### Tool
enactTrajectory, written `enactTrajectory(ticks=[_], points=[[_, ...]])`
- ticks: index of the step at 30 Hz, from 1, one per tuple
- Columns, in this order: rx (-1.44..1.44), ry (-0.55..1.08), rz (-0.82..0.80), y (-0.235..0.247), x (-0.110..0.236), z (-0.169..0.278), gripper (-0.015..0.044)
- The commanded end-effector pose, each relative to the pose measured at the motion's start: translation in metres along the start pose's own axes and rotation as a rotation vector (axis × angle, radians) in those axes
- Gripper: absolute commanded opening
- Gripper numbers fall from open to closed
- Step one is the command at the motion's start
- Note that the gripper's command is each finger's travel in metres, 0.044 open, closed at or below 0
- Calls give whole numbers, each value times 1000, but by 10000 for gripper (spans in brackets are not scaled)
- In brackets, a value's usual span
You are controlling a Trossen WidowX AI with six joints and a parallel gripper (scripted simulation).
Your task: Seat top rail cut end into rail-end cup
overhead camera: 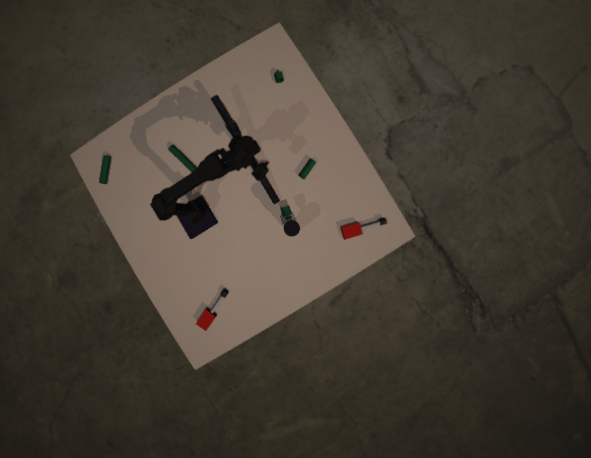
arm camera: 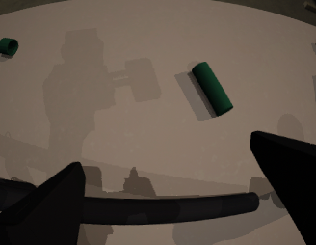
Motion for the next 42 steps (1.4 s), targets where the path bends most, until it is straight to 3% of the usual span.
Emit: enactTrajectory(ticks=[1, 15, 31, 42], points=[[-229, 143, 105, -46, 19, 29, 440], [-194, 173, 118, -60, 21, 35, 440], [950, 253, 43, -174, 10, 55, 440], [1216, 268, 20, -201, 12, 64, 440]])
Point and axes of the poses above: the point midway between the two fingers, 35 mm back from their tips, its own x axis back along the fingers, its own y axis across the jaws, z = x × y, the point moved 6 cm from there along x, back along the fingers, and after that the axes turned 3 degrees about -x, right-handed, at the moved point
